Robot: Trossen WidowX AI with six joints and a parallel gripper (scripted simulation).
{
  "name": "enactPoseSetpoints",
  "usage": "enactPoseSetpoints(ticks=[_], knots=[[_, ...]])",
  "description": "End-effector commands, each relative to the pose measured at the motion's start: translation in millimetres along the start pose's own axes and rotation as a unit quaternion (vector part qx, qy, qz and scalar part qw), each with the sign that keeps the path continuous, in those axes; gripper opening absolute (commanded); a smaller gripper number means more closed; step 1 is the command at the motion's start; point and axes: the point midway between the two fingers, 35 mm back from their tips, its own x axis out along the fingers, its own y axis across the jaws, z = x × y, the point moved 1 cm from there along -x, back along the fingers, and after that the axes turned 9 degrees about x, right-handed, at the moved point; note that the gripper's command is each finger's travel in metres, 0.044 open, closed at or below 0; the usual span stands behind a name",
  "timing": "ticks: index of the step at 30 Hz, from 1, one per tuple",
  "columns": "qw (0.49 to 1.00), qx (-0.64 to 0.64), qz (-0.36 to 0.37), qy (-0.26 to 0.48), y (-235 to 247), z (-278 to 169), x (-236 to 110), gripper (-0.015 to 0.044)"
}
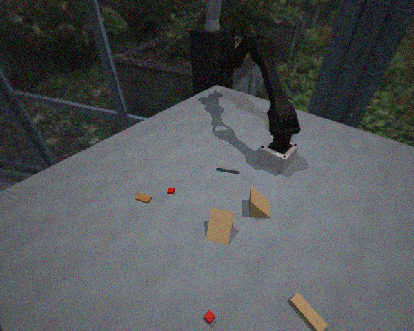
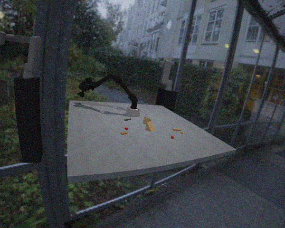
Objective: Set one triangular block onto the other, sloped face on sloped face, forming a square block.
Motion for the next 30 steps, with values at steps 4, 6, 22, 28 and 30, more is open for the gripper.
enactPoseSetpoints(ticks=[4,6,22,28,30], knots=[[0.994,-0.016,0.103,-0.017,101.6,60.7,-39.1,0.0440],[0.991,-0.022,0.130,-0.021,128.9,75.8,-54.4,0.0440],[0.930,-0.123,0.340,-0.060,324.2,158.8,-230.3,0.0440],[0.893,-0.174,0.409,-0.070,379.4,165.3,-318.4,0.0440],[0.878,-0.195,0.431,-0.073,395.2,163.1,-349.5,0.0440]])
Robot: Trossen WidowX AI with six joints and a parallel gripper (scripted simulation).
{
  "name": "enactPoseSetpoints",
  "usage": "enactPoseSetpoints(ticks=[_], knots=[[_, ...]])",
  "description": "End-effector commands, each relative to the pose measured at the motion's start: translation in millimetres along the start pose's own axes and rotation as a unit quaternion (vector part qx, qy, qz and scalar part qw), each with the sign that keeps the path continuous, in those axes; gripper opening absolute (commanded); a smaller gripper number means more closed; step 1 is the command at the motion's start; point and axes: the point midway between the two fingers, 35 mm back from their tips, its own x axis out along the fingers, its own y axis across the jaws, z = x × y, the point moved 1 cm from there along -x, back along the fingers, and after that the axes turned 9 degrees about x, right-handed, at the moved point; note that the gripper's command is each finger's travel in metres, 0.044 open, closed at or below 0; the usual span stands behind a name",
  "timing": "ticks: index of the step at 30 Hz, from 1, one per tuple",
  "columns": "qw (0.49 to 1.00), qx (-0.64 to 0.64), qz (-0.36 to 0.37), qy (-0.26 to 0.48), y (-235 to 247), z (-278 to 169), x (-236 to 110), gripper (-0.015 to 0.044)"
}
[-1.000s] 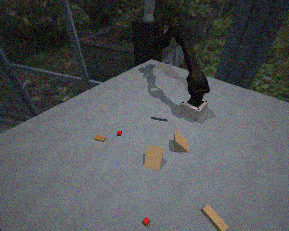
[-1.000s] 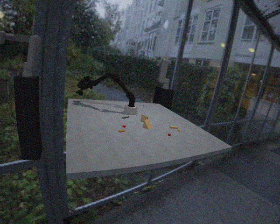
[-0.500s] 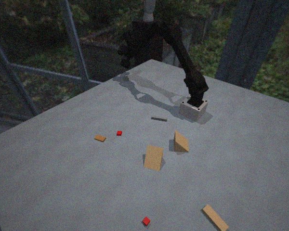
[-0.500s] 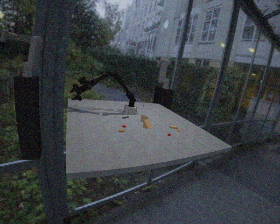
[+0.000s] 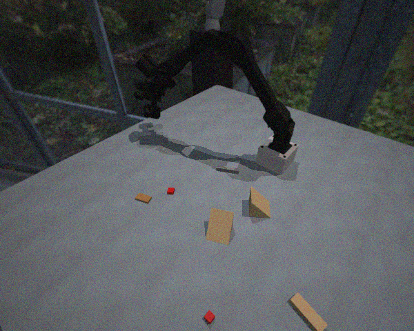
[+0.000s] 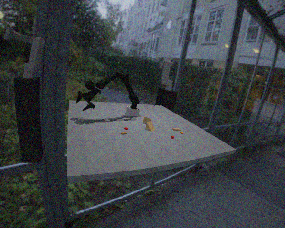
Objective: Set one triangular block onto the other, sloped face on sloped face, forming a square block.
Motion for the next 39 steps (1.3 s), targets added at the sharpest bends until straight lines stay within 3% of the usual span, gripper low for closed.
enactPoseSetpoints(ticks=[1,12,23,34,39], knots=[[0.997,-0.039,0.060,0.005,68.2,17.3,-18.4,0.0440],[0.964,-0.169,0.201,0.023,238.5,30.4,-103.4,0.0440],[0.898,-0.310,0.305,0.067,380.0,-16.9,-219.3,0.0440],[0.801,-0.467,0.353,0.122,456.3,-115.7,-349.9,0.0440],[0.795,-0.476,0.354,0.125,458.2,-122.2,-357.0,0.0440]])
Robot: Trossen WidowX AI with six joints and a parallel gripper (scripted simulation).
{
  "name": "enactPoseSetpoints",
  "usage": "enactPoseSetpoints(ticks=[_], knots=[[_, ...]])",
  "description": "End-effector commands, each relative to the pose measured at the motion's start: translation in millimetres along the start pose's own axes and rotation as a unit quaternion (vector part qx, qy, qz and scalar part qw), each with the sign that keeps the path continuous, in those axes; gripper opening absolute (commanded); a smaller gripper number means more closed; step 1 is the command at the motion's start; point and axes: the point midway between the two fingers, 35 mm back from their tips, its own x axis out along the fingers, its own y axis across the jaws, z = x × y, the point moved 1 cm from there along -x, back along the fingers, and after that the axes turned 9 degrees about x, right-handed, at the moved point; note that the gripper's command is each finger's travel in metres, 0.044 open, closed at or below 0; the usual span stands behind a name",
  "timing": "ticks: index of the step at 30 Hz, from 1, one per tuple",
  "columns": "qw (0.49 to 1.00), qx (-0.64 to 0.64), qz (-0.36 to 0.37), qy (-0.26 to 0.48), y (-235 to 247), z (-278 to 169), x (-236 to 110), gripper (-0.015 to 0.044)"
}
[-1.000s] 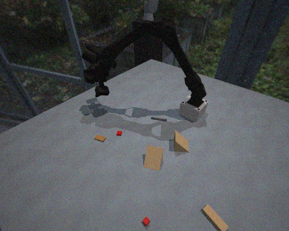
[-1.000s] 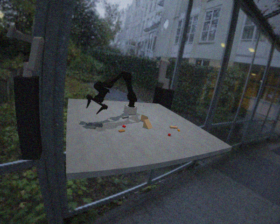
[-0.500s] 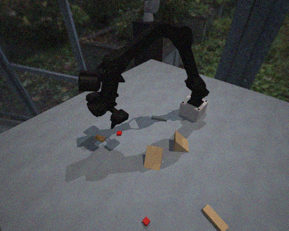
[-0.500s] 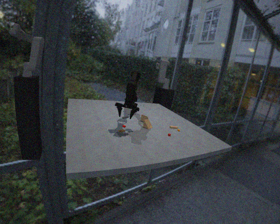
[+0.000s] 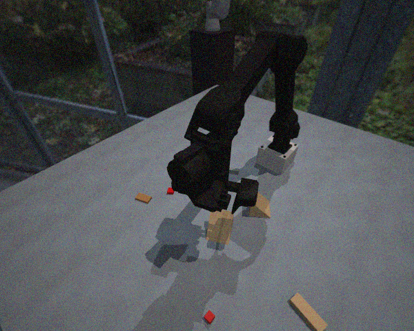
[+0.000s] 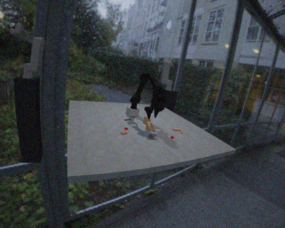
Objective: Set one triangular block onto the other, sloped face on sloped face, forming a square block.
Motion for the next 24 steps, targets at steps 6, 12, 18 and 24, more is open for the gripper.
enactPoseSetpoints(ticks=[6,12,18,24], knots=[[1.000,0.001,0.006,0.013,6.1,-5.1,6.2,0.0440],[1.000,0.001,0.006,0.013,6.4,-4.8,16.1,0.0440],[1.000,0.002,0.006,0.013,6.7,-4.9,25.9,0.0440],[1.000,0.002,0.006,0.013,7.2,-5.3,35.8,0.0440]])
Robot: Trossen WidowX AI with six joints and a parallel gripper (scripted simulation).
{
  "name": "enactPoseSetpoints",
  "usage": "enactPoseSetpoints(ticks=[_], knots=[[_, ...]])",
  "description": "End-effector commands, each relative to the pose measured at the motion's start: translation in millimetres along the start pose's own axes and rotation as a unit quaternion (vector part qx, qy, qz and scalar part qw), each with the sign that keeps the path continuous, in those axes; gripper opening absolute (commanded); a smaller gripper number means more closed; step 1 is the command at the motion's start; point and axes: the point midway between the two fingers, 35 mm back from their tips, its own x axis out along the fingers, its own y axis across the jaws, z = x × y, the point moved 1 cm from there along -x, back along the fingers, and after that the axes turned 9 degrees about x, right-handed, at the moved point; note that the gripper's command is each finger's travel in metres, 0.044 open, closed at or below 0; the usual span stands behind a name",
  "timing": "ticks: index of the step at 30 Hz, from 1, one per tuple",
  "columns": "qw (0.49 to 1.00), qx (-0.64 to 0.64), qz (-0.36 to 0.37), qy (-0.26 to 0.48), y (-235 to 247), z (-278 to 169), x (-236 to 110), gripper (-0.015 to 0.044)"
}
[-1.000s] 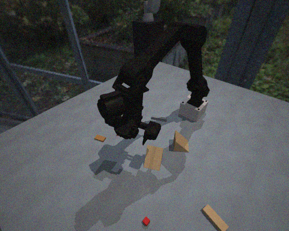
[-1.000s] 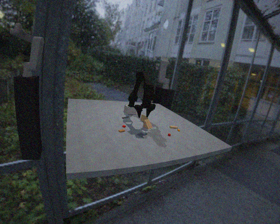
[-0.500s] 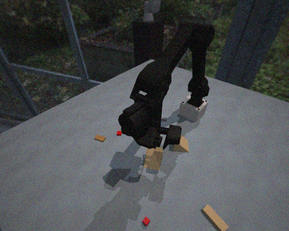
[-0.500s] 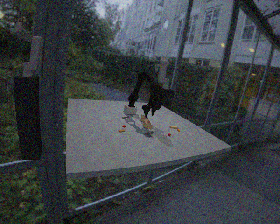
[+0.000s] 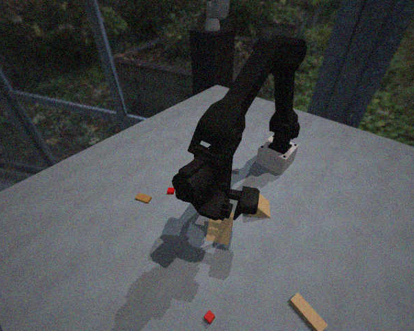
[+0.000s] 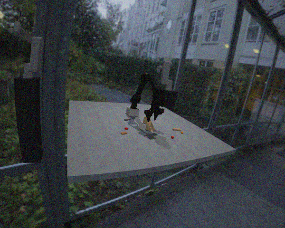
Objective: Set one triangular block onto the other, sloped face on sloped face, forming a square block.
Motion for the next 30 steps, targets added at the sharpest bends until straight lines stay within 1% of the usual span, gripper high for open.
enactPoseSetpoints(ticks=[1,30], knots=[[1.000,0.002,0.003,0.004,1.6,-1.6,10.2,0.0440],[1.000,0.001,0.004,0.004,5.3,-7.1,57.3,0.0440]])
